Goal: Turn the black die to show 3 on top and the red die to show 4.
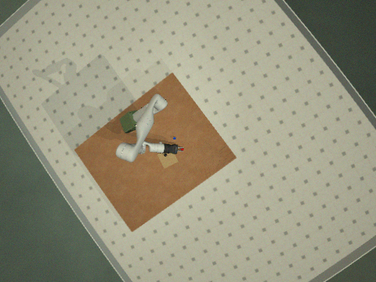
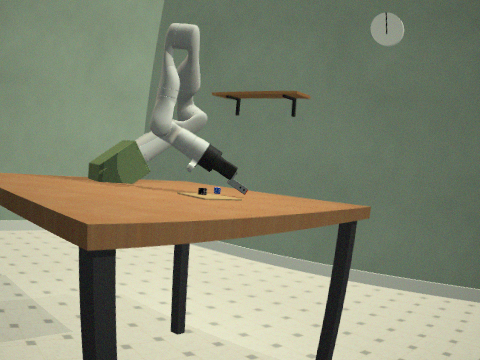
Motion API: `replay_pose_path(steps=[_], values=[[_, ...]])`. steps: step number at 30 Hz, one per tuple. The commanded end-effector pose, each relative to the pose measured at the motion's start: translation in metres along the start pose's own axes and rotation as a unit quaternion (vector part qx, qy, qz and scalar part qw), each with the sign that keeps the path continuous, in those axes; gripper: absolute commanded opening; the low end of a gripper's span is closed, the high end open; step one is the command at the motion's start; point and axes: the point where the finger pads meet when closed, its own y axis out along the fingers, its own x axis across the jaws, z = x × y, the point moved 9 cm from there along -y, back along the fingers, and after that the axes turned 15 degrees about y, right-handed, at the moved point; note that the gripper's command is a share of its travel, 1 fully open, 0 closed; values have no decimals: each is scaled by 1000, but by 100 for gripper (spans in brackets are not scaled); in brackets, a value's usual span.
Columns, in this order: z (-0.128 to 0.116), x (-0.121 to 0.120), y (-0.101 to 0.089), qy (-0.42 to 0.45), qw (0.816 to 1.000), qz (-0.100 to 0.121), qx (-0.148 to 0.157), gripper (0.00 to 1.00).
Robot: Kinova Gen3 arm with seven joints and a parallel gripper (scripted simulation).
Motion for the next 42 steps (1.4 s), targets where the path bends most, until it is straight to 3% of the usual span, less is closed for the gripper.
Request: replay_pose_path(steps=[1,42], values=[[1,0,1,0,1000,0,0,40],[8,-2,5,0,1000,0,0,40]])
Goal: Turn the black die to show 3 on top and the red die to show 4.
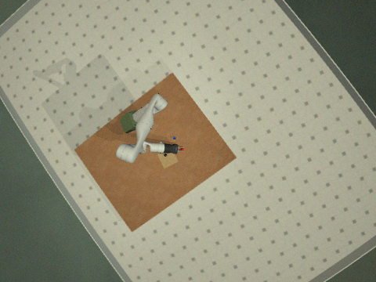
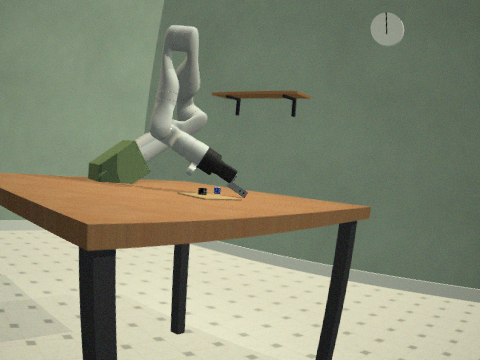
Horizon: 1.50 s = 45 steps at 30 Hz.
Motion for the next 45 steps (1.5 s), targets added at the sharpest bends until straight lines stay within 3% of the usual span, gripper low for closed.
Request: replay_pose_path(steps=[1,14,18,20,21,25,29,45], values=[[-1,0,0,-1,1000,0,0,40],[-1,0,0,-1,1000,0,0,40],[-1,0,0,-1,1000,0,0,52],[-1,0,0,-1,1000,0,0,52],[-1,0,0,-1,1000,0,0,58],[-1,0,0,-1,1000,0,0,58],[-1,0,0,-1,1000,0,0,70],[-1,0,0,-1,1000,0,0,70]])
